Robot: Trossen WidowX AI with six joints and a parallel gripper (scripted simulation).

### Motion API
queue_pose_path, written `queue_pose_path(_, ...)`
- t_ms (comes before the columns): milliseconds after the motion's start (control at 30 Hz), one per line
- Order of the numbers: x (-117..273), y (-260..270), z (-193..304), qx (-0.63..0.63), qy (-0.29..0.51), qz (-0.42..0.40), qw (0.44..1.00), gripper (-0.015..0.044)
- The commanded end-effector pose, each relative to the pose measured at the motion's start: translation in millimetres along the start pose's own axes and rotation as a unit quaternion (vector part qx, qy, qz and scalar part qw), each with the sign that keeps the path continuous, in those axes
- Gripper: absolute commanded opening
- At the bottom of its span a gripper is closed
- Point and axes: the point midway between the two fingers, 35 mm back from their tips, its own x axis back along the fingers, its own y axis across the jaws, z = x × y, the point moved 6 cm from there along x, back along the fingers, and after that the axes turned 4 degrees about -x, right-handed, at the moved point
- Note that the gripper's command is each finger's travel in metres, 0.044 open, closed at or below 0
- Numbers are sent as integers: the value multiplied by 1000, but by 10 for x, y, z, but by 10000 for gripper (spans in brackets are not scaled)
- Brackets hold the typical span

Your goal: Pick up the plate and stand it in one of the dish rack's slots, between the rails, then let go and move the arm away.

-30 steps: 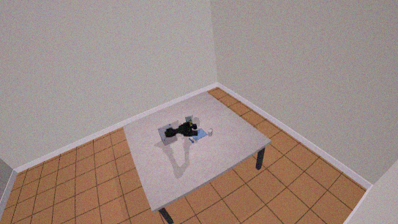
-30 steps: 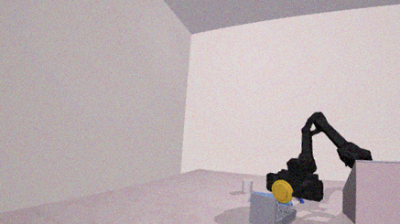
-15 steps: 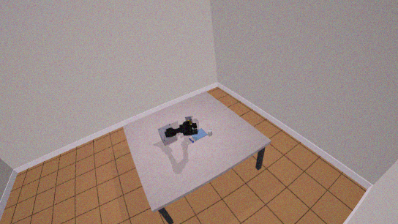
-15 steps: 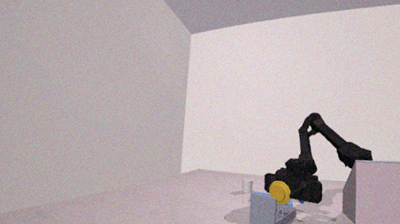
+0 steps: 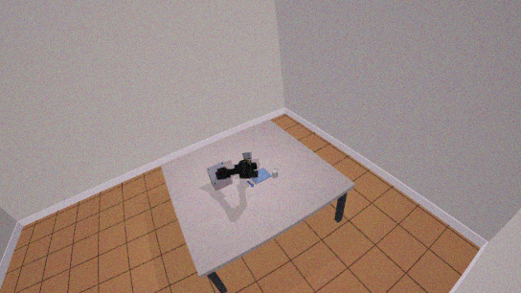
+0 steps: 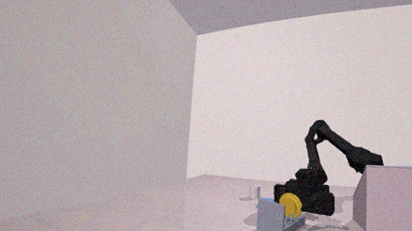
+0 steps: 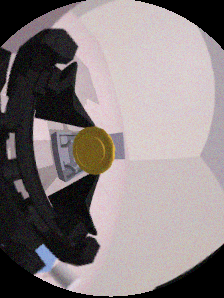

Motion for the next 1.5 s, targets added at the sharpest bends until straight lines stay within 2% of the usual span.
queue_pose_path(0, 3, -2, -9, -1, 0, 0, 1000, 0)
queue_pose_path(133, 3, -2, -9, -1, 0, 0, 1000, 0)
queue_pose_path(633, 1, -5, -4, 1, 0, 1, 1000, 394)
queue_pose_path(900, 2, -9, -22, 1, 0, 0, 1000, 400)
queue_pose_path(1267, 79, -82, -1113, 4, -4, -14, 1000, 400)
queue_pose_path(1467, 85, -94, -1186, 3, -6, -14, 1000, 400)
